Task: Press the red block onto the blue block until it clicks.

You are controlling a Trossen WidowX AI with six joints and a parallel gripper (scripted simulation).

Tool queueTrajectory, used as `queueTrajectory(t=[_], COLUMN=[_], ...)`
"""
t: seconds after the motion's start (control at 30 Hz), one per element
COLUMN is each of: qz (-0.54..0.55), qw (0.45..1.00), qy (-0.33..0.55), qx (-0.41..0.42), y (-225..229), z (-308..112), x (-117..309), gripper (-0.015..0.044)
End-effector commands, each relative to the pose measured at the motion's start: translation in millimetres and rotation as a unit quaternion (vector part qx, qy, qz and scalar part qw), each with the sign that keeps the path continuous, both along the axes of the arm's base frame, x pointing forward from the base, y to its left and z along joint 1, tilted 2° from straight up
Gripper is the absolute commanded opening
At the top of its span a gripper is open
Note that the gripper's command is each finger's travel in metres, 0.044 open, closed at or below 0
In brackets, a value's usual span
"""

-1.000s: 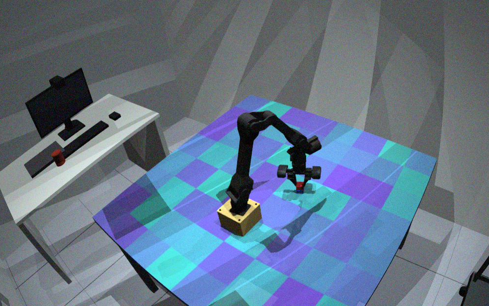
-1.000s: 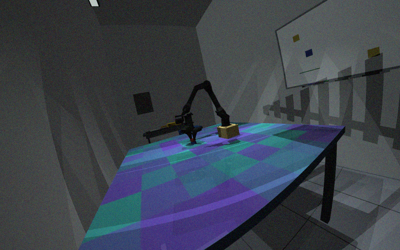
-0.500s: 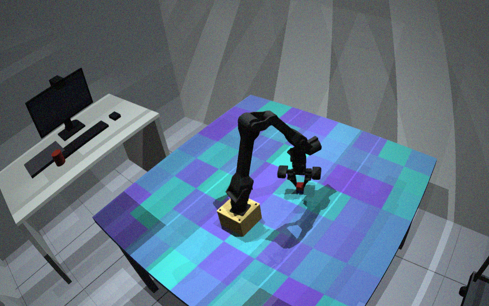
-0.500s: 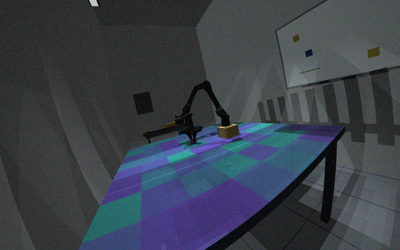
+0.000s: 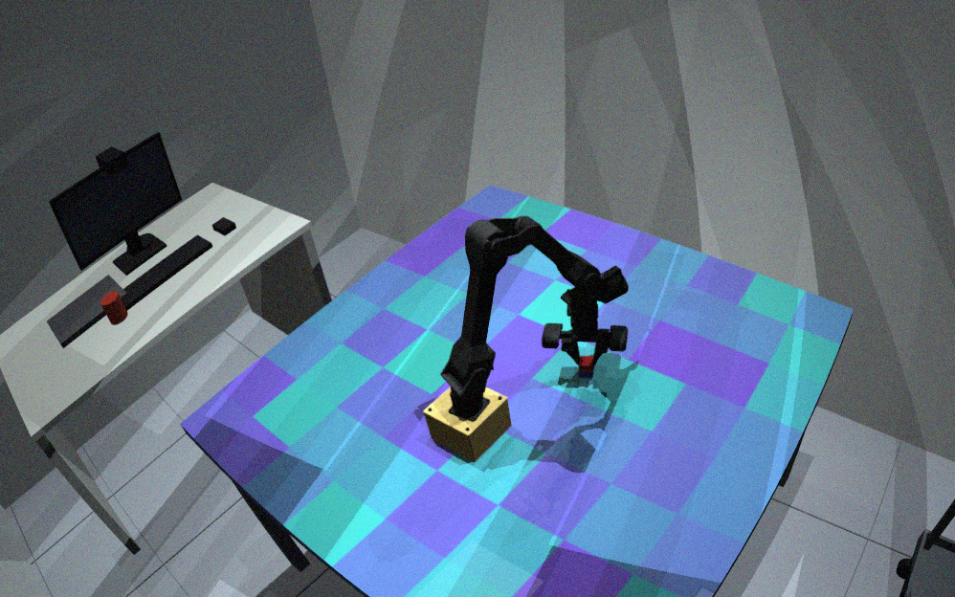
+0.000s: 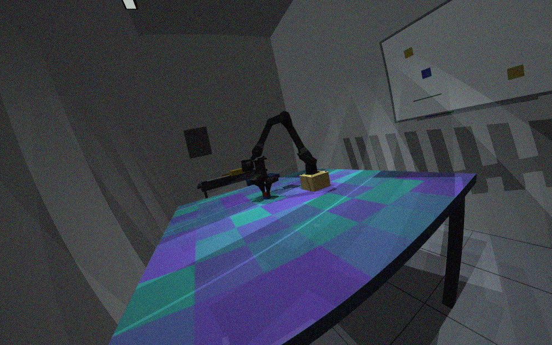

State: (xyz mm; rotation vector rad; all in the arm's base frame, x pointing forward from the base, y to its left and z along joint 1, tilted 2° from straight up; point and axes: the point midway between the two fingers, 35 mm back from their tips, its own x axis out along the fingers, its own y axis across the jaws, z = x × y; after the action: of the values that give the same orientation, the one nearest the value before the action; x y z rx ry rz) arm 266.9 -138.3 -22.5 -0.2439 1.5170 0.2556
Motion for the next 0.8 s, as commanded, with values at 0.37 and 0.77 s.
queueTrajectory(t=[0.37, 0.77], qz=[0.000, 0.000], qw=[1.000, 1.000], qy=[0.000, 0.000], qx=[0.000, 0.000], y=[0.0, 0.0], z=[-0.4, -0.4], x=[0.0, 0.0], gripper=[0.0105, 0.0220])
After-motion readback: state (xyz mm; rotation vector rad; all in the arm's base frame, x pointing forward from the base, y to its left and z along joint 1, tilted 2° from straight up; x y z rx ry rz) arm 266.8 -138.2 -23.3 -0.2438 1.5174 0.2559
